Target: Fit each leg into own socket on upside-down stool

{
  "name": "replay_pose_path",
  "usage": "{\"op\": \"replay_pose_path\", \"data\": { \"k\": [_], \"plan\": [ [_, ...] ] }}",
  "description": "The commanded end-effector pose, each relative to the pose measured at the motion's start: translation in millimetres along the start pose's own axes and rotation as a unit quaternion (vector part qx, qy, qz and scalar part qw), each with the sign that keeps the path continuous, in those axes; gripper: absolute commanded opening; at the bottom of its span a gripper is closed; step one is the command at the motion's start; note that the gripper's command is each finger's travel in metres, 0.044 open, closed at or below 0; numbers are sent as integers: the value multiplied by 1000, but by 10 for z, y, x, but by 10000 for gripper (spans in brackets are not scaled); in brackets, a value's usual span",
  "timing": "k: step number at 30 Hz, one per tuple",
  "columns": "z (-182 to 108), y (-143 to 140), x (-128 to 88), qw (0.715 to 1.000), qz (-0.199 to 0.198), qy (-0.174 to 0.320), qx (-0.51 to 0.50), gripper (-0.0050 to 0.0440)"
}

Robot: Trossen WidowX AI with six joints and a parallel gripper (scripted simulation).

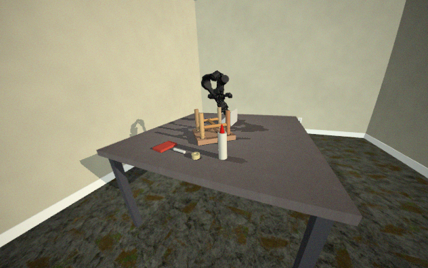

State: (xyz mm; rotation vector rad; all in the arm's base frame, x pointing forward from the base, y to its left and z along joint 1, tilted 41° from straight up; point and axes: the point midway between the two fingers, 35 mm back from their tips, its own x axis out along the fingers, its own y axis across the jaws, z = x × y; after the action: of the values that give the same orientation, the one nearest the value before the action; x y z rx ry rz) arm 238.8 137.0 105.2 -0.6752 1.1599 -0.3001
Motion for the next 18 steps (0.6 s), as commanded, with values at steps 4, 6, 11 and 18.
{"op": "replay_pose_path", "data": {
  "k": [4,6,11,18],
  "plan": [
    [-106,-53,213,999,-19,33,-6,0],
    [-106,-53,216,999,-19,33,-6,0],
    [-109,-54,222,999,-19,33,-6,0],
    [-111,-54,229,999,-19,33,-6,0]
  ]
}}
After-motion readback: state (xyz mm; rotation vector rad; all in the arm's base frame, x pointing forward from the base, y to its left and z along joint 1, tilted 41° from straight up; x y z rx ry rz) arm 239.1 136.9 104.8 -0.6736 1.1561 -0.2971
